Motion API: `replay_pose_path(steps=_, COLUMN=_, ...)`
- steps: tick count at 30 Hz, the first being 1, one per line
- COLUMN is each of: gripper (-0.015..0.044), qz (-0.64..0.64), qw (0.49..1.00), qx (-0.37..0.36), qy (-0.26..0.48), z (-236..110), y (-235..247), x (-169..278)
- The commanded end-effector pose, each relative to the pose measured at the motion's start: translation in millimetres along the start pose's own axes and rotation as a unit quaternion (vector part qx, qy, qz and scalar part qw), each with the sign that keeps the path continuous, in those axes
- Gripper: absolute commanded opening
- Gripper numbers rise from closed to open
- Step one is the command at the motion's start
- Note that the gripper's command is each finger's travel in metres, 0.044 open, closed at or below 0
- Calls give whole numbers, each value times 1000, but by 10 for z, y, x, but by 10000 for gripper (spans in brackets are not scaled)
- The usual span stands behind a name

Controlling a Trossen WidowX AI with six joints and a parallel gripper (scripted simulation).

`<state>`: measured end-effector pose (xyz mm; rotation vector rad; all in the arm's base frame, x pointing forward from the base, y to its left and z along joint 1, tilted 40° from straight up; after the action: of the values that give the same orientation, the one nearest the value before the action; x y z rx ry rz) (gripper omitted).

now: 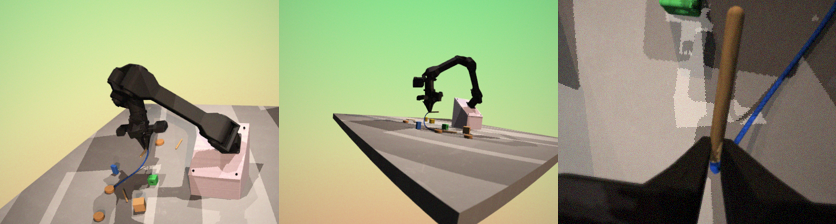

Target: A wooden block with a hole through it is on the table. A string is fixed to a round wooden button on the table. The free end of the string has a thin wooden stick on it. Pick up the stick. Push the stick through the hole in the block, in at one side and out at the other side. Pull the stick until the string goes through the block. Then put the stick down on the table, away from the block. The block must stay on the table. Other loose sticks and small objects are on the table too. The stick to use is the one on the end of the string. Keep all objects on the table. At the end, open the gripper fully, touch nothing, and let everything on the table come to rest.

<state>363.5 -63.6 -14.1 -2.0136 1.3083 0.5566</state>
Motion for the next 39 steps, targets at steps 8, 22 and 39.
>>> replay_pose_path(steps=8, gripper=0, qz=4, qw=1000, qx=-4, qy=27, z=146, y=-23, x=-41)
replay_pose_path(steps=22, gripper=0, qz=7, qw=998, qx=1, qy=64, z=320, y=-59, x=-101)
replay_pose_path(steps=39, gripper=0, qz=8, qw=998, qx=2, qy=69, z=311, y=-46, x=53)
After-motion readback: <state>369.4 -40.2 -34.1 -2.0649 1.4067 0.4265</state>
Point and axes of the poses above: the point midway between the two fingers, 35 mm back from their tips, its own z axis out along the fingers, its own y axis across the jaws, x = y × z, the point moved 5 cm from there along -z, back along the fingers, and after that the axes turned 11 degrees about -z, right-handed, at the moved point
